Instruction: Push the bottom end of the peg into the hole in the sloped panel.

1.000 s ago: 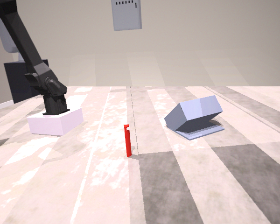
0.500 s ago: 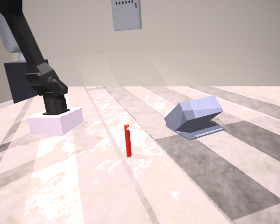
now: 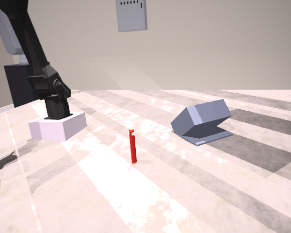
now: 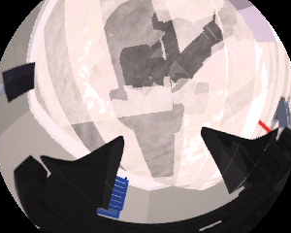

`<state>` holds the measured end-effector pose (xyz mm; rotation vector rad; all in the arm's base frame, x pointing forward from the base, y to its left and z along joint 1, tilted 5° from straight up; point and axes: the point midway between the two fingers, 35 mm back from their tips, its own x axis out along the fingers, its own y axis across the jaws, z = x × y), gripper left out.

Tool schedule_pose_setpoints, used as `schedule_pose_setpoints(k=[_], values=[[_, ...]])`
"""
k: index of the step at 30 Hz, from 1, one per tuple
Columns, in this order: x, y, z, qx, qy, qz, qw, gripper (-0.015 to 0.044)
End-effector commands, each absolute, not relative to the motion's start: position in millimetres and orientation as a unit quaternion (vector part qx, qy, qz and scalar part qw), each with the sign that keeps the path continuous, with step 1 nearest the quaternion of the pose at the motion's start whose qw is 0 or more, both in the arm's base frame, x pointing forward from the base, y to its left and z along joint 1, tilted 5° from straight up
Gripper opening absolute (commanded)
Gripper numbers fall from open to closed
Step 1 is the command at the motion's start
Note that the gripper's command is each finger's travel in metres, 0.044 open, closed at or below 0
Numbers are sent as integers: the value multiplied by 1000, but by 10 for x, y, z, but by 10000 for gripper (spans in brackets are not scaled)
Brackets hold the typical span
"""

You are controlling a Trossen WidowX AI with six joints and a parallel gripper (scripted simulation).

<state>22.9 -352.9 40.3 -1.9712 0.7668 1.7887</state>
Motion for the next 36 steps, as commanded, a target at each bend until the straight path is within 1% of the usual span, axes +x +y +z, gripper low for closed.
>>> schedule_pose_setpoints(k=[1,20,36], values=[[377,-3528,429,-711,241,643,153,440],[1160,-3300,460,-731,44,681,-24,440],[1766,-2976,484,-708,-135,669,-181,440]])
